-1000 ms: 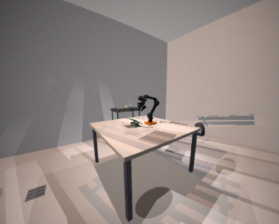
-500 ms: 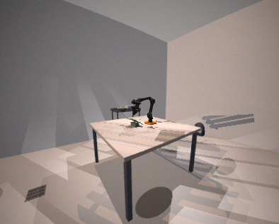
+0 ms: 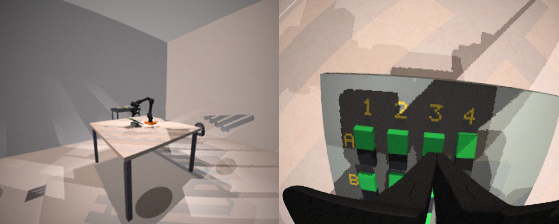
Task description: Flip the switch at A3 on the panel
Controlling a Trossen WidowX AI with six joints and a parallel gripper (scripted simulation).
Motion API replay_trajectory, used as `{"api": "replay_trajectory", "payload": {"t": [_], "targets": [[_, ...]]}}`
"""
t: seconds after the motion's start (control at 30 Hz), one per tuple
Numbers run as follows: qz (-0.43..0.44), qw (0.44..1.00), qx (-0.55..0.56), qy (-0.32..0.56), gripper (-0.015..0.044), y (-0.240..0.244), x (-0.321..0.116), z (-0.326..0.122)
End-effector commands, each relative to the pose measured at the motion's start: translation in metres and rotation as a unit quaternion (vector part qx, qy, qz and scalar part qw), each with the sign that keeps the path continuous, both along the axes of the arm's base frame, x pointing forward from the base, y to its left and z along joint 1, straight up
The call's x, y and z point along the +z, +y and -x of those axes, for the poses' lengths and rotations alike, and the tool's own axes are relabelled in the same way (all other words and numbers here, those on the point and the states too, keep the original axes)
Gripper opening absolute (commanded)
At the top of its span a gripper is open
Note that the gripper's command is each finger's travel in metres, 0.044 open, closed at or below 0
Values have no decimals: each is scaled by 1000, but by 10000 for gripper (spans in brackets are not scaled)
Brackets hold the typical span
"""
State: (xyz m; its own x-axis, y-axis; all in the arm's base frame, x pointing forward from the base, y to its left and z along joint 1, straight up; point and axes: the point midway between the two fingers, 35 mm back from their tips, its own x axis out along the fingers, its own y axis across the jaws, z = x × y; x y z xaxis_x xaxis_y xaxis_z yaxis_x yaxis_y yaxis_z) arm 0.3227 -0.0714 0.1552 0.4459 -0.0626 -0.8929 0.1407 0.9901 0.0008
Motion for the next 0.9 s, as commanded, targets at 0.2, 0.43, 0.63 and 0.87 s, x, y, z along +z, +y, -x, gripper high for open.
{"api": "replay_trajectory", "payload": {"t": [0.2,0.43,0.63,0.87], "targets": [[-1,1000,0,3,0,-1,-13,-5],[-1,1000,0,3,0,-1,-17,-7],[-1,1000,0,3,0,-1,-17,-7],[-1,1000,0,3,0,-1,-17,-7]]}}
